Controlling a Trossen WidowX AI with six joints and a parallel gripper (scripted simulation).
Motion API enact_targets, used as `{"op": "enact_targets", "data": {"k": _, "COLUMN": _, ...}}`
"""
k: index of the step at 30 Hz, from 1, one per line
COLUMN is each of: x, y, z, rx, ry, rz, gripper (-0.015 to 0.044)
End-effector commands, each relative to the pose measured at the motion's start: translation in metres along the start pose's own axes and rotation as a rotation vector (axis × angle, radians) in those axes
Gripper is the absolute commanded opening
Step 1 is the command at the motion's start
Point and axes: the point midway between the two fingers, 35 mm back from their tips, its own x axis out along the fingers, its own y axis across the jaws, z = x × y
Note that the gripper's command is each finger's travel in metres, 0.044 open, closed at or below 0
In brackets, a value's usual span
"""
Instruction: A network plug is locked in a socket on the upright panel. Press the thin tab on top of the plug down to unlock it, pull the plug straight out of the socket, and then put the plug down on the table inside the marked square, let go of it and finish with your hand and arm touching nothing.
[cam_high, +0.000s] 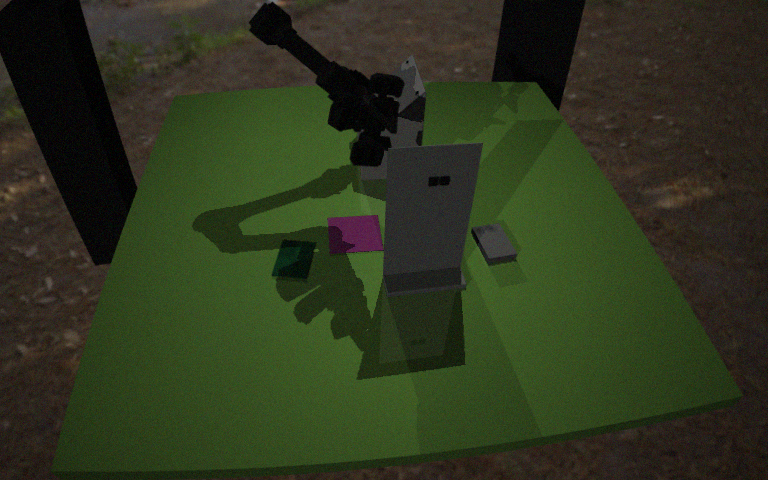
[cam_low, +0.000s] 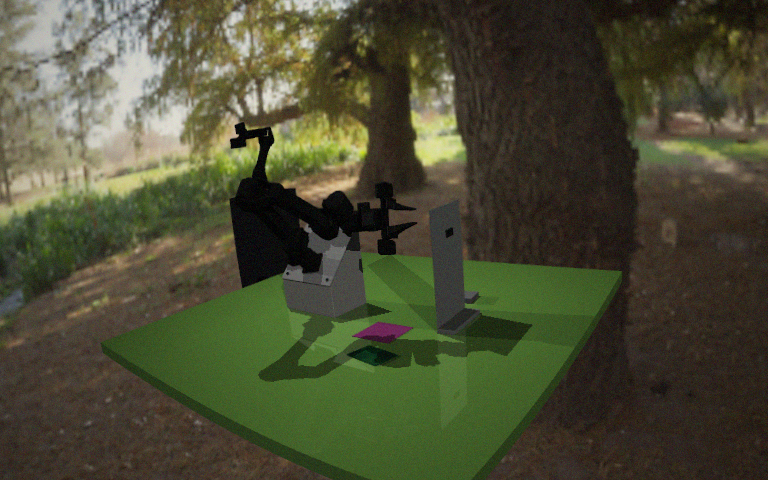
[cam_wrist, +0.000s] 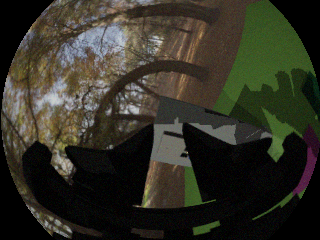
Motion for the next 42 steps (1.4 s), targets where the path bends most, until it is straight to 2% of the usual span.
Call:
{"op": "enact_targets", "data": {"k": 1, "x": -0.002, "y": -0.009, "z": -0.02, "rx": 0.056, "ry": 0.022, "rz": -0.012, "gripper": 0.0156}}
{"op": "enact_targets", "data": {"k": 20, "x": -0.021, "y": -0.038, "z": -0.084, "rx": 0.27, "ry": 0.094, "rz": -0.056, "gripper": 0.0156}}
{"op": "enact_targets", "data": {"k": 42, "x": 0.006, "y": -0.041, "z": -0.081, "rx": 0.272, "ry": 0.093, "rz": -0.056, "gripper": 0.0156}}
